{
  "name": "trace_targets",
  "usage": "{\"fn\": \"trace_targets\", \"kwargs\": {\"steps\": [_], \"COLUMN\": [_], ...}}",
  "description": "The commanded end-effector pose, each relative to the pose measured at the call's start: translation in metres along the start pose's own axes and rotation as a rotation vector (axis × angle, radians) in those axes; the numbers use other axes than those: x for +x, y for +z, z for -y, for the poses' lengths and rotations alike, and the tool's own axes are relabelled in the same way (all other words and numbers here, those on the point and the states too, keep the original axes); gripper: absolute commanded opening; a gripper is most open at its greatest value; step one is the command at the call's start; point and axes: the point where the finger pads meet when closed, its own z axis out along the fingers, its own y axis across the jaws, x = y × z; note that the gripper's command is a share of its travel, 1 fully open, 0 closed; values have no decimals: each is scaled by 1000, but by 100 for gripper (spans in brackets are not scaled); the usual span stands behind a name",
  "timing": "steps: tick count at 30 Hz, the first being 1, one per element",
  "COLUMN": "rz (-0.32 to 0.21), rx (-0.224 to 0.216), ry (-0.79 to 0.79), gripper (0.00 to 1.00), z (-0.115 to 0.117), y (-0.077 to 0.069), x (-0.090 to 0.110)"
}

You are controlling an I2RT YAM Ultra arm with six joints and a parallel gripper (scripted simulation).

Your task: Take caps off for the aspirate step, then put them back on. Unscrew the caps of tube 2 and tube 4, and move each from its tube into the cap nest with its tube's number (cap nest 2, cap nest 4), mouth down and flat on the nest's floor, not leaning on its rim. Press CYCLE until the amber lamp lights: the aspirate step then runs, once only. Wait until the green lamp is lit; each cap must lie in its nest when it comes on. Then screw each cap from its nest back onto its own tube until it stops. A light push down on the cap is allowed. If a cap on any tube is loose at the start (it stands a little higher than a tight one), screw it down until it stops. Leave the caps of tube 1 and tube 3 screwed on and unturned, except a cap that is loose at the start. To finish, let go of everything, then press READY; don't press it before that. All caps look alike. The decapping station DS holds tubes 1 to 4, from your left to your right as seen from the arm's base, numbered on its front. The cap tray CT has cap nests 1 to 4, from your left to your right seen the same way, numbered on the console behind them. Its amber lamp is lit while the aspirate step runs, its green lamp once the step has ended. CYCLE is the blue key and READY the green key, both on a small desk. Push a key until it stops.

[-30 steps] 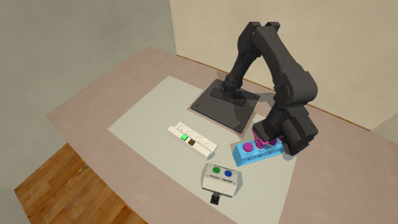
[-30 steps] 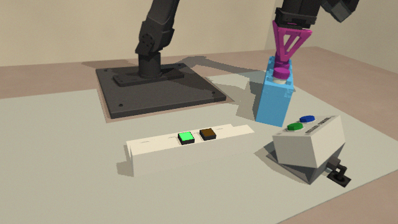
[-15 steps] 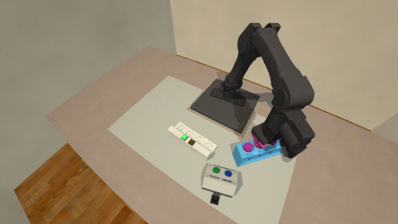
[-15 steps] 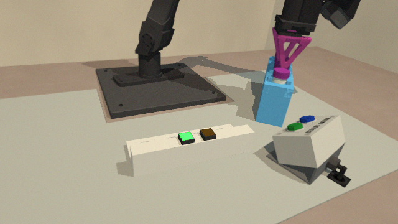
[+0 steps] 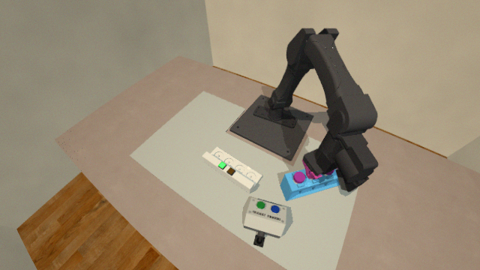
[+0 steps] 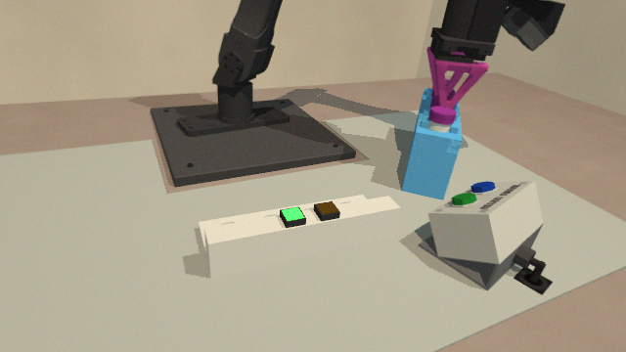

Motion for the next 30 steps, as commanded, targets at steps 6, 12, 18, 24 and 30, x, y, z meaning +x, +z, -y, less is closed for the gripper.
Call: {"fn": "trace_targets", "kwargs": {"steps": [6,12,18,24,30], "rz": [12,12,12,12,12], "rx": [2,2,2,2,1], "ry": [-2,-2,-2,18,118], "gripper": [49,0,0,0,0], "z": [0,0,0,0,0], "y": [0,0,0,0,0], "x": [-1,-1,-1,-1,-1]}}
